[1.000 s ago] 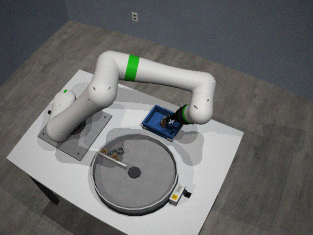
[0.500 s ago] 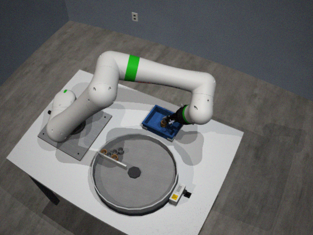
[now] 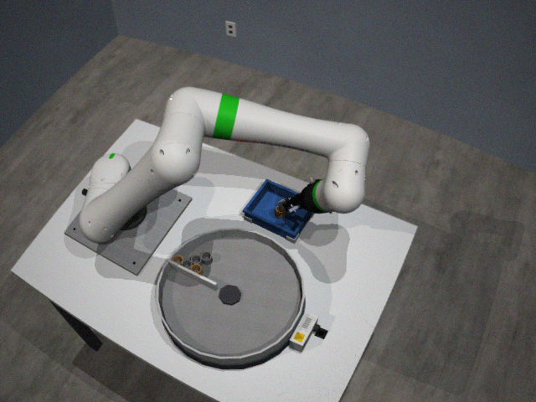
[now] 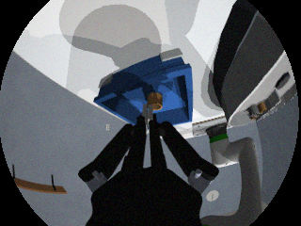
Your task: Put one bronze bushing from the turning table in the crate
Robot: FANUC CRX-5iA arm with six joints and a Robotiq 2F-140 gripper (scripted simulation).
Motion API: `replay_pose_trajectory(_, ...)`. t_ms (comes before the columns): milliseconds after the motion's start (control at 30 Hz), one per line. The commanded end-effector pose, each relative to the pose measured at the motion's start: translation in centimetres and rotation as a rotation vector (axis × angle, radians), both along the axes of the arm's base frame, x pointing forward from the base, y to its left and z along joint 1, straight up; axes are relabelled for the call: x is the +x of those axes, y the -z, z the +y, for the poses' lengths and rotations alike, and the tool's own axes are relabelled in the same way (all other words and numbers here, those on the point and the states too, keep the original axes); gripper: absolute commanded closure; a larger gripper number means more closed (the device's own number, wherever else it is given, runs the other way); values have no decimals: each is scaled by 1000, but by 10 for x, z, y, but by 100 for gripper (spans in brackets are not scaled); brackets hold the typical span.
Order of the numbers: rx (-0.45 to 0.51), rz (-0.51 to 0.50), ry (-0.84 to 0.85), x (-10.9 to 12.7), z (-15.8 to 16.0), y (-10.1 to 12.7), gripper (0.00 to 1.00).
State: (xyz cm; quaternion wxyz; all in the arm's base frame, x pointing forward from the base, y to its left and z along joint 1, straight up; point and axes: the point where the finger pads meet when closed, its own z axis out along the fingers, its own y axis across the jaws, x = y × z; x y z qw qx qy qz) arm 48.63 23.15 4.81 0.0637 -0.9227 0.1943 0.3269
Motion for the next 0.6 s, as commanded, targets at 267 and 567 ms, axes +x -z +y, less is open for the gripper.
replay_pose_trajectory(267,0,0,0,0,0,0,100)
replay_pose_trajectory(567,0,0,0,0,0,0,93)
